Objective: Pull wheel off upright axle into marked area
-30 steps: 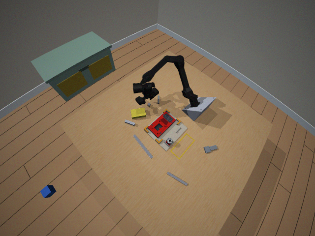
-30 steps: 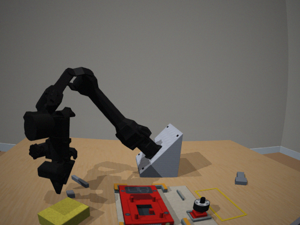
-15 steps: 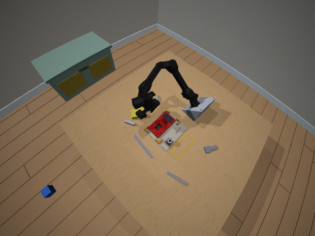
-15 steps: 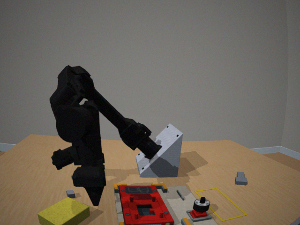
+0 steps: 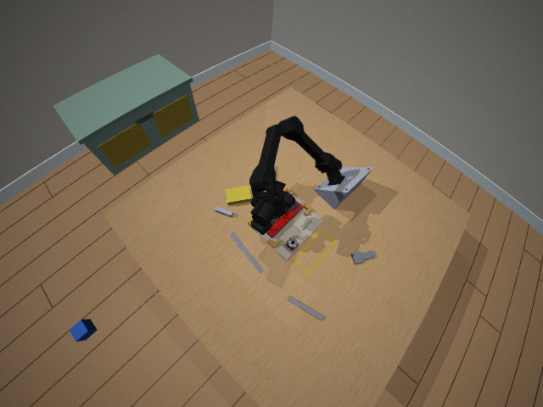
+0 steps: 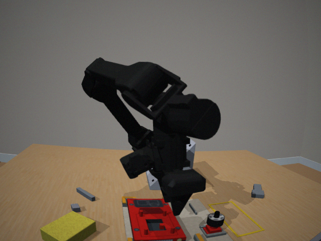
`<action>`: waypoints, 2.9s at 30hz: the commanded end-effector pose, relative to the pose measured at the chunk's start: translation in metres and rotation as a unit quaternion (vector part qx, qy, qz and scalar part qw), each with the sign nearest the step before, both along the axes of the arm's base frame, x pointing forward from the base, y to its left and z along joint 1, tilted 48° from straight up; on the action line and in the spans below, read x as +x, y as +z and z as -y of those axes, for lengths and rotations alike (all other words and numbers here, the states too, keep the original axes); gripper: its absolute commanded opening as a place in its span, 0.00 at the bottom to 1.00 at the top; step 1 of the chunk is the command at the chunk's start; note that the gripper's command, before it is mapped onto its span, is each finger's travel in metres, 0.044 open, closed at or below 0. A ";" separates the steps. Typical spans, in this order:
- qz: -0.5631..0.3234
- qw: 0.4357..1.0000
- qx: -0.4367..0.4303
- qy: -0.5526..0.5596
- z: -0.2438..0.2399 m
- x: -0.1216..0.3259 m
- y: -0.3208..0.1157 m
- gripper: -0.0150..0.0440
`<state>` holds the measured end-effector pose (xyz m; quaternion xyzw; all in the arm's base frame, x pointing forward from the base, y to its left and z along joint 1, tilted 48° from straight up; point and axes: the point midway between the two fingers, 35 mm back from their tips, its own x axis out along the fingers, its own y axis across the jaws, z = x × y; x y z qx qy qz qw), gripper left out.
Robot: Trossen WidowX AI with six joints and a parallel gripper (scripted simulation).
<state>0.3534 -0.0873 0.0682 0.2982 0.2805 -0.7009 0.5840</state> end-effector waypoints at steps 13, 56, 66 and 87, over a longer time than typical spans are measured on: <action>-0.007 0.998 -0.051 -0.021 -0.092 0.007 -0.061 0.76; -0.004 0.998 -0.050 -0.023 -0.043 0.004 -0.113 0.53; -0.004 0.998 -0.050 -0.023 -0.044 0.004 -0.112 0.25; -0.004 0.998 -0.050 -0.022 -0.049 0.006 -0.108 0.25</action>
